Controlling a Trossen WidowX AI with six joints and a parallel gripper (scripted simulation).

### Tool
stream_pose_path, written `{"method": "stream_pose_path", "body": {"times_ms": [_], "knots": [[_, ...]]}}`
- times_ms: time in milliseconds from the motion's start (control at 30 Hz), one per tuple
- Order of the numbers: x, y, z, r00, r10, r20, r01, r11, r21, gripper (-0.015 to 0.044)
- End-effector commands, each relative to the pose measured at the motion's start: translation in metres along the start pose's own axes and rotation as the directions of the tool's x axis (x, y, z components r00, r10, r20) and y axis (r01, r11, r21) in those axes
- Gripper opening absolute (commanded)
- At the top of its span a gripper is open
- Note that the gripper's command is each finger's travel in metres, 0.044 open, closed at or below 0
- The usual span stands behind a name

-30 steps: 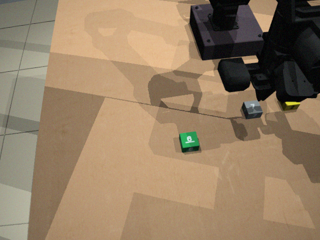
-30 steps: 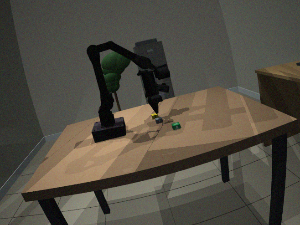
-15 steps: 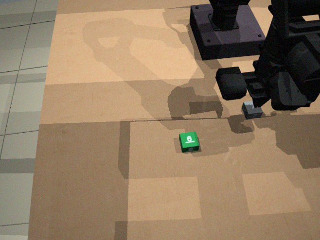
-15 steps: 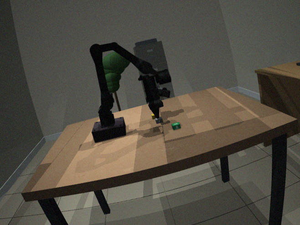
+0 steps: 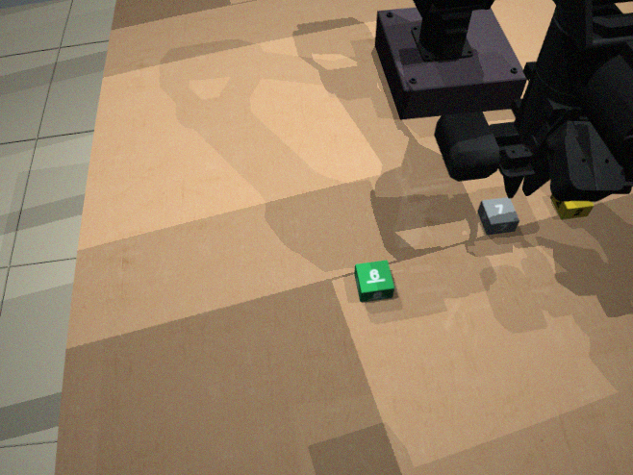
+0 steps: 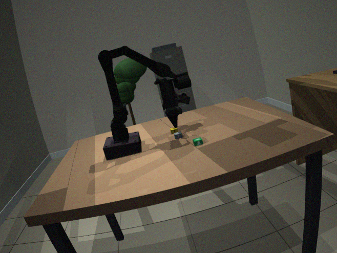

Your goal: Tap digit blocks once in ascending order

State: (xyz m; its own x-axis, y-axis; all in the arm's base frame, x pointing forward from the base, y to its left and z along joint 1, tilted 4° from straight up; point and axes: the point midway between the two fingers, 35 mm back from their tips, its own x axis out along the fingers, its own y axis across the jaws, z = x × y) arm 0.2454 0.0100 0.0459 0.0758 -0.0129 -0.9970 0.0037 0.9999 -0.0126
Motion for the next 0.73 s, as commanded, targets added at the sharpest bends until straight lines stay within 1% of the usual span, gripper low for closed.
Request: {"method": "stream_pose_path", "body": {"times_ms": [0, 133, 300, 333, 533, 700], "knots": [[-0.012, 0.020, 0.008, 1.000, 0.006, 0.016, -0.006, 0.999, -0.037, 0.0151], [-0.029, 0.060, 0.016, 1.000, 0.019, 0.019, -0.018, 0.997, -0.078, 0.0256], [-0.049, 0.109, 0.018, 1.000, 0.020, 0.013, -0.019, 0.999, -0.047, 0.0387], [-0.054, 0.119, 0.017, 1.000, 0.020, 0.012, -0.019, 0.999, -0.040, 0.0400], [-0.079, 0.177, 0.003, 1.000, 0.018, 0.009, -0.018, 1.000, 0.000, 0.0400], [-0.084, 0.190, -0.003, 1.000, 0.017, 0.009, -0.017, 1.000, 0.009, 0.0400]]}}
